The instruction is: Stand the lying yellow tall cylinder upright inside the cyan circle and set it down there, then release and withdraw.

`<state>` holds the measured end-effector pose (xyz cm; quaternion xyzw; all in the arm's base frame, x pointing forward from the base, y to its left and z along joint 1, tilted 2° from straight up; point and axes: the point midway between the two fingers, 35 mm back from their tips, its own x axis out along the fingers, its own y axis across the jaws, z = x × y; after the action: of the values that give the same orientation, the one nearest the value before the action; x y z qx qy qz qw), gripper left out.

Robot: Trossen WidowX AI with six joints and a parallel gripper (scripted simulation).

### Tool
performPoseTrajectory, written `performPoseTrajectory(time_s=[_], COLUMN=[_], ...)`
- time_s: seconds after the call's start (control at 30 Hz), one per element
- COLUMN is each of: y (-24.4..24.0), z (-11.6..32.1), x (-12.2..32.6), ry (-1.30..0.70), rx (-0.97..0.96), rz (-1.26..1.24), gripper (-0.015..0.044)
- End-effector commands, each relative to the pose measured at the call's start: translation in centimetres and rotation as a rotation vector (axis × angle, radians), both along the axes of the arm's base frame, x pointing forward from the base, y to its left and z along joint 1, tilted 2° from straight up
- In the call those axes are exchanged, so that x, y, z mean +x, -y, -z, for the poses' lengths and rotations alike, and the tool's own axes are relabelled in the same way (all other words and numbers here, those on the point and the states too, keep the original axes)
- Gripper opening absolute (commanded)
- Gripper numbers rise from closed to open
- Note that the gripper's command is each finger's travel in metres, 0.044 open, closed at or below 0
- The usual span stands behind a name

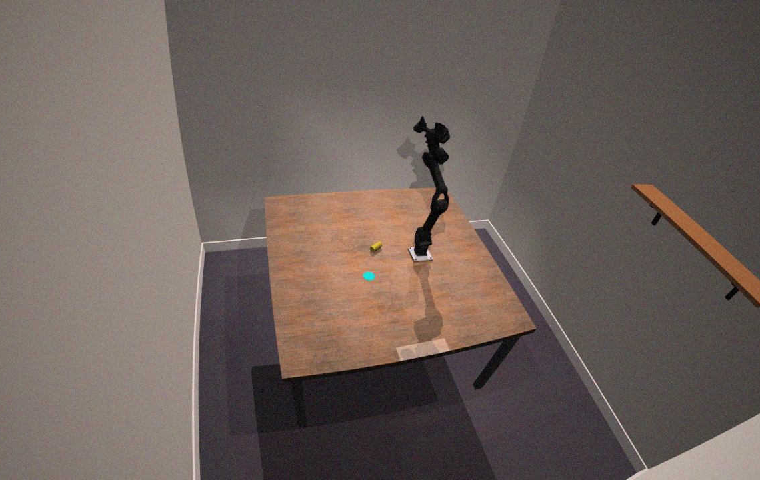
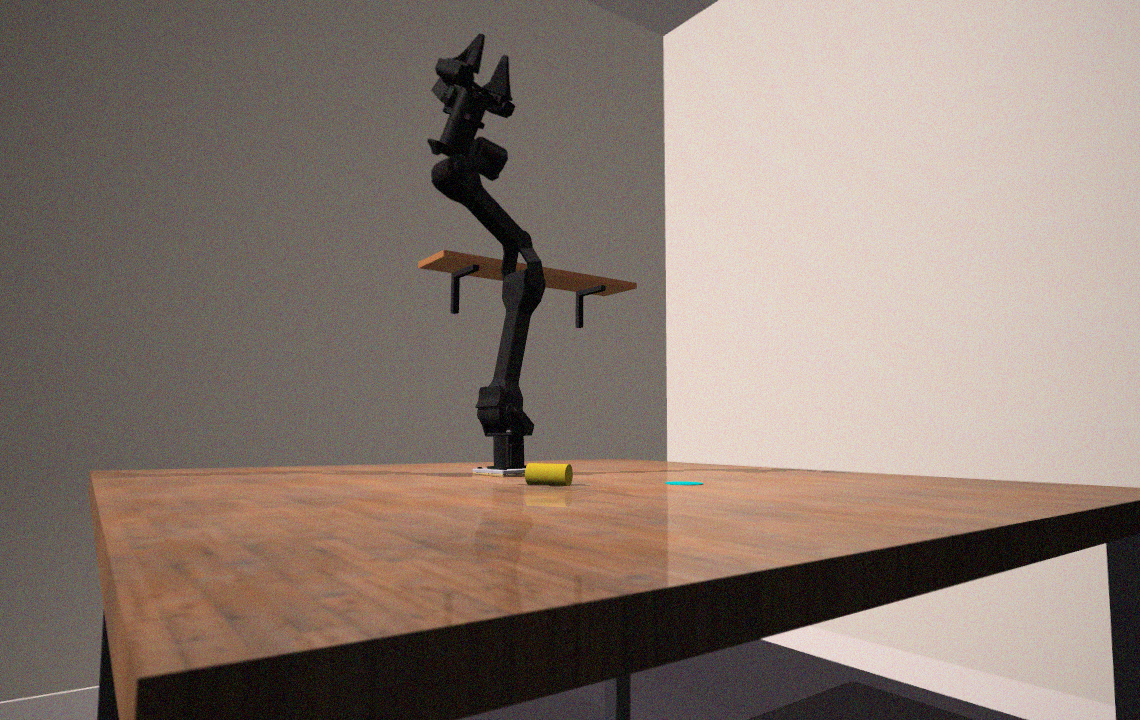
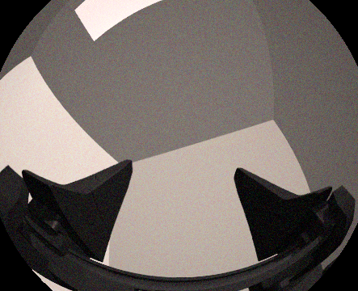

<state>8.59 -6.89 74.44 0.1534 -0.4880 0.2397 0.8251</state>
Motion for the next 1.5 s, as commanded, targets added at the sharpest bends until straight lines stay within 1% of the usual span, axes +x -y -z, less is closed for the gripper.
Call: performPoseTrajectory(time_s=[0.0, 0.07, 0.1, 0.27, 0.47, 0.67, 0.83, 1.0, 1.17, 1.3, 1.47], y=[0.2, 1.7, 2.8, 8.3, 14.0, 18.0, 19.7, 19.9, 18.6, 16.7, 13.3], z=[0.0, 0.0, 0.1, 1.3, 4.5, 9.6, 15.0, 21.2, 27.9, 33.4, 40.1], x=[0.1, 0.5, 0.9, 3.7, 8.3, 13.7, 18.4, 22.7, 26.2, 28.2, 29.4], ry=[0.001, 0.007, 0.009, -0.021, -0.137, -0.336, -0.555, -0.808, -1.082, -1.304, -1.571], rx=[0.006, 0.05, 0.083, 0.243, 0.405, 0.512, 0.543, 0.512, 0.411, 0.279, 0.05], rz=[0.003, 0.027, 0.045, 0.149, 0.286, 0.424, 0.528, 0.614, 0.672, 0.693, 0.682], gripper=[0.0374, 0.0321, 0.0309, 0.0309, 0.0309, 0.0309, 0.0309, 0.0309, 0.0309, 0.0309, 0.0309])
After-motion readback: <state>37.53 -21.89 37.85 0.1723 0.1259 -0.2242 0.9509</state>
